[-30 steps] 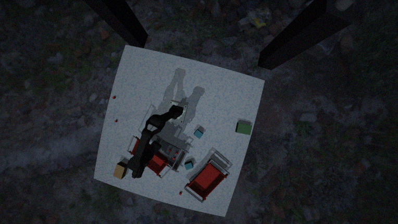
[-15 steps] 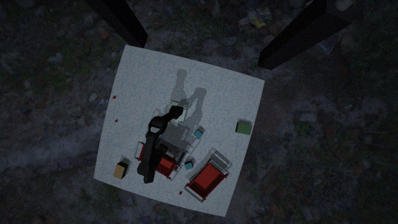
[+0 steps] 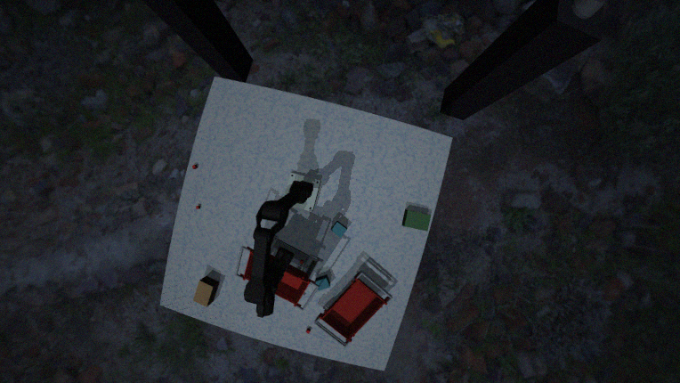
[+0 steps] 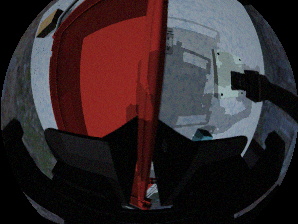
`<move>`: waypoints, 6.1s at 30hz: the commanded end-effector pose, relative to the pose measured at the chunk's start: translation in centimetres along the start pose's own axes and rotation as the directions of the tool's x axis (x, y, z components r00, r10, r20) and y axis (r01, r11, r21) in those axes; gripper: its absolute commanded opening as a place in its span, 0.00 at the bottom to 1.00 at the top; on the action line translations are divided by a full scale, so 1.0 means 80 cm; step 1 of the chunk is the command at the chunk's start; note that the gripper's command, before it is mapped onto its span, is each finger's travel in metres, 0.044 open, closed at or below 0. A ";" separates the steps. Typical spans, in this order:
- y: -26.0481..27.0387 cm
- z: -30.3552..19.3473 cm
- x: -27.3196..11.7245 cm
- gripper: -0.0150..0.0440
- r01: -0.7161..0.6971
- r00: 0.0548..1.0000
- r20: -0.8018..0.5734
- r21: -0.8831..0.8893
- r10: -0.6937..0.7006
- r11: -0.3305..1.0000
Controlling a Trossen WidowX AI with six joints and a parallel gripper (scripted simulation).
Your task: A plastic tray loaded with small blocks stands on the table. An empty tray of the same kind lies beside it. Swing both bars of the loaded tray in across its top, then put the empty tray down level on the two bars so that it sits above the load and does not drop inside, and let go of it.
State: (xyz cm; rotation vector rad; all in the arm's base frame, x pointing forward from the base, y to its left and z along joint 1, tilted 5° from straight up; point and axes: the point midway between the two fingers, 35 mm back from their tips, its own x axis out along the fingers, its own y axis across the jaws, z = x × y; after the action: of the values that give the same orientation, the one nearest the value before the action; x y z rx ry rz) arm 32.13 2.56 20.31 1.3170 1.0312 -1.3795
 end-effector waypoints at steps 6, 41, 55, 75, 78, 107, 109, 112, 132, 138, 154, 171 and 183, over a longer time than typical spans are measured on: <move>0.002 0.000 -0.008 0.25 -0.027 1.000 -0.002 0.003 0.027 1.000; 0.003 0.000 -0.004 0.25 -0.027 1.000 -0.002 0.003 0.027 1.000; 0.004 -0.001 0.017 0.25 -0.027 1.000 -0.002 0.003 0.027 1.000; -0.001 -0.002 0.042 0.25 -0.026 1.000 -0.002 0.003 0.026 1.000; -0.003 -0.002 0.044 0.25 -0.026 1.000 -0.002 0.003 0.026 1.000; -0.021 -0.002 0.075 0.25 -0.025 1.000 -0.002 0.003 0.025 1.000; -0.022 -0.002 0.078 0.25 -0.025 1.000 -0.002 0.003 0.025 1.000; -0.024 -0.002 0.082 0.25 -0.025 1.000 -0.002 0.003 0.025 1.000; -0.030 -0.001 0.098 0.25 -0.024 1.000 -0.002 0.003 0.024 1.000; -0.032 -0.001 0.106 0.25 -0.024 1.000 -0.002 0.003 0.024 1.000; -0.035 -0.001 0.120 0.25 -0.024 1.000 -0.002 0.003 0.024 1.000; -0.037 -0.001 0.130 0.25 -0.024 1.000 -0.002 0.003 0.024 1.000; -0.037 -0.001 0.130 0.48 -0.024 1.000 -0.002 0.003 0.024 1.000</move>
State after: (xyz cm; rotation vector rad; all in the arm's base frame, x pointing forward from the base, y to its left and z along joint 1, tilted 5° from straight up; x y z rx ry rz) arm 29.59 2.49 9.98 1.3314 1.0066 -1.3551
